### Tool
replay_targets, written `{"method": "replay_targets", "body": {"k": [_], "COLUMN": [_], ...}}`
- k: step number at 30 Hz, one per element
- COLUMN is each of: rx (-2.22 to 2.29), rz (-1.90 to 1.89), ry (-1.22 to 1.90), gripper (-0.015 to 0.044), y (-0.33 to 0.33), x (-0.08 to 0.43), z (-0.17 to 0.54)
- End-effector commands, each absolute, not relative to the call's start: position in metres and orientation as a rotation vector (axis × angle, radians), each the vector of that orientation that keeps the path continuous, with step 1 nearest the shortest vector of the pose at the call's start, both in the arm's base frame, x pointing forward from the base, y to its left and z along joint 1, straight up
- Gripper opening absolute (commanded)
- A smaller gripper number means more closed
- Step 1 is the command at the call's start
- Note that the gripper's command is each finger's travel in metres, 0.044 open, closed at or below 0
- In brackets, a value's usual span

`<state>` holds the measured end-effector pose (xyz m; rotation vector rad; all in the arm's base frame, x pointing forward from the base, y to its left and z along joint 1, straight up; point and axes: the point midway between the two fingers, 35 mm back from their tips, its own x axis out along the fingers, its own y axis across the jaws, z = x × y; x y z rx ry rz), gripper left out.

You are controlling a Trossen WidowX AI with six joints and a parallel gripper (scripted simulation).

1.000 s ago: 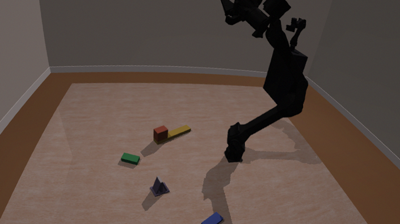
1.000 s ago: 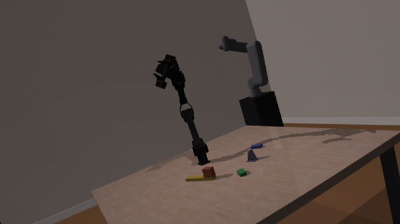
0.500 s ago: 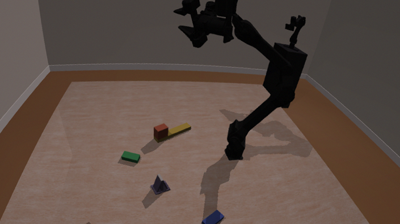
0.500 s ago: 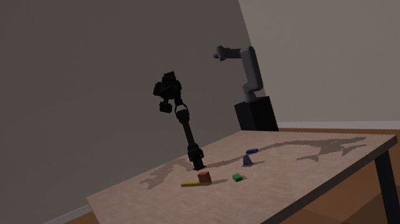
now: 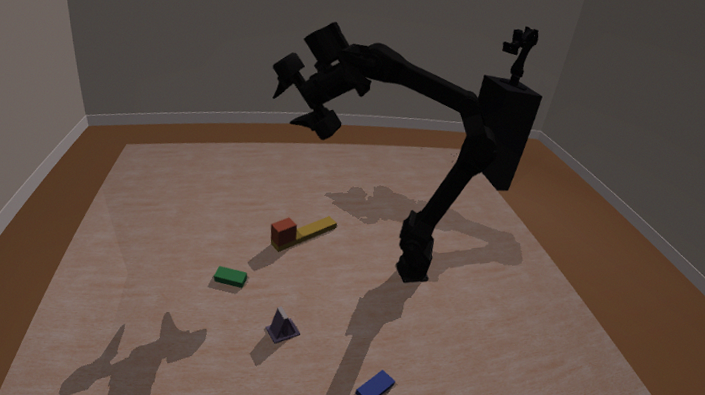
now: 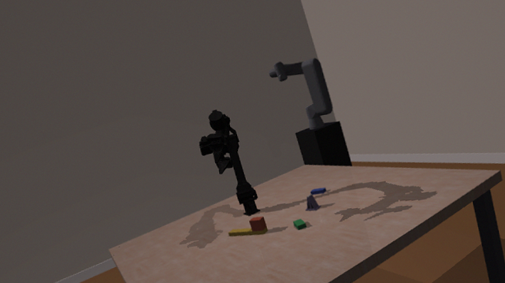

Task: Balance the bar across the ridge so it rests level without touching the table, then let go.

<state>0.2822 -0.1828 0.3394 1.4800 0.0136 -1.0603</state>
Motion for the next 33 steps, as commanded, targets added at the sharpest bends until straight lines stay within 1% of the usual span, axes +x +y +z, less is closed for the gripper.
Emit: {"method": "replay_targets", "body": {"k": [1, 11, 19, 27, 33], "rx": [1.587, 1.824, 1.948, 1.950, 1.950], "rz": [-1.181, -1.555, -1.902, -1.910, -1.910], "ry": [0.122, 0.347, 0.476, 0.479, 0.478], "gripper": [0.0315, 0.0315, 0.0315, 0.0315, 0.0315], "y": [-0.181, -0.166, -0.147, -0.147, -0.149], "x": [0.283, 0.265, 0.240, 0.240, 0.244], "z": [0.297, 0.211, 0.165, 0.161, 0.127]}}
